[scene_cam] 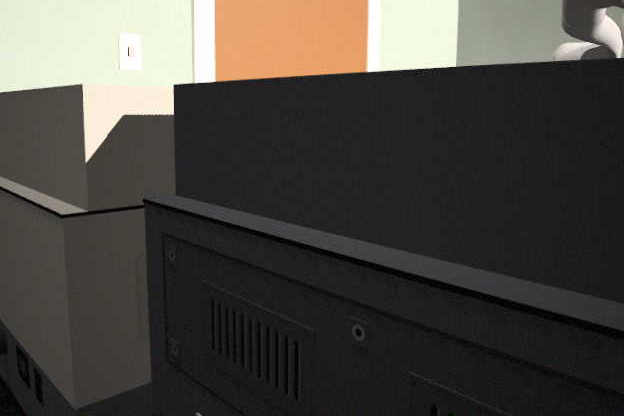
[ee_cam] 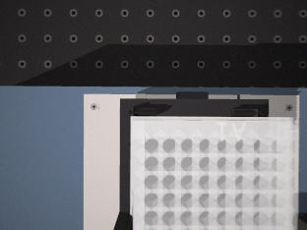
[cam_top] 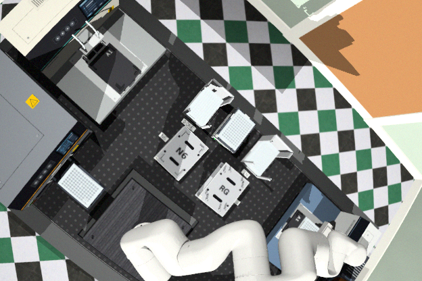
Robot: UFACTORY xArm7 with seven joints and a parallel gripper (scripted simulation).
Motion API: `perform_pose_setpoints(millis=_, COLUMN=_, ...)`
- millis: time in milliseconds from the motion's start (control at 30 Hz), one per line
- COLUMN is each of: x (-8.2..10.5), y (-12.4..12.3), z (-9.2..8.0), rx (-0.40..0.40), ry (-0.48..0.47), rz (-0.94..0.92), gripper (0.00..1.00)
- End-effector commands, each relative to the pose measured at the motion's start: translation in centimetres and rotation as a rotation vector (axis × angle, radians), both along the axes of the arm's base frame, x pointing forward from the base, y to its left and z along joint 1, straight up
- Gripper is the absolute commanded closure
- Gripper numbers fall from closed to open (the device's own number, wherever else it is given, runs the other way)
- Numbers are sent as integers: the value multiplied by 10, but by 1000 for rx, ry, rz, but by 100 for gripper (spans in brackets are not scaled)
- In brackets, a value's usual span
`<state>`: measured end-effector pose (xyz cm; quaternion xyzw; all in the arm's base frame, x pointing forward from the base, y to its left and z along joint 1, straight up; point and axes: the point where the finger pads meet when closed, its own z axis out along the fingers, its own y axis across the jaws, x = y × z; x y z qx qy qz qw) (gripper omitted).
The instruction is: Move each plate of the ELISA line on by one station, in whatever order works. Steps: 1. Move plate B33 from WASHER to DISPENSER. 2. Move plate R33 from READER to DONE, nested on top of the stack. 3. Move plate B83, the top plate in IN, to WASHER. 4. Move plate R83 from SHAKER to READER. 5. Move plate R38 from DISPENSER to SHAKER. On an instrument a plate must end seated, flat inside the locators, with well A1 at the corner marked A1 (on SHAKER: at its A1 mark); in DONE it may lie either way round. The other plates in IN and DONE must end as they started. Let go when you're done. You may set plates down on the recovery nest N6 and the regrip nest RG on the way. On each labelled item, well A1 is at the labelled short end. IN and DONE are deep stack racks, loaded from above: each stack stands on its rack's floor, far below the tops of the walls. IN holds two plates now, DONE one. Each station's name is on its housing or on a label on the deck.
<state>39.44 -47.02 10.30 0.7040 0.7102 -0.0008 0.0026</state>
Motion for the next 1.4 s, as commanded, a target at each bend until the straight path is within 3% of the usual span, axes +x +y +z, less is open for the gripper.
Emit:
perform_pose_setpoints(millis=0, x=1, y=-1, z=-1, rx=-4, ry=-3, rz=0, gripper=100)
perform_pose_setpoints(millis=567, x=1, y=-1, z=-21, rx=-4, ry=-3, rz=0, gripper=100)
perform_pose_setpoints(millis=1367, x=1, y=-1, z=-29, rx=-4, ry=-3, rz=0, gripper=100)
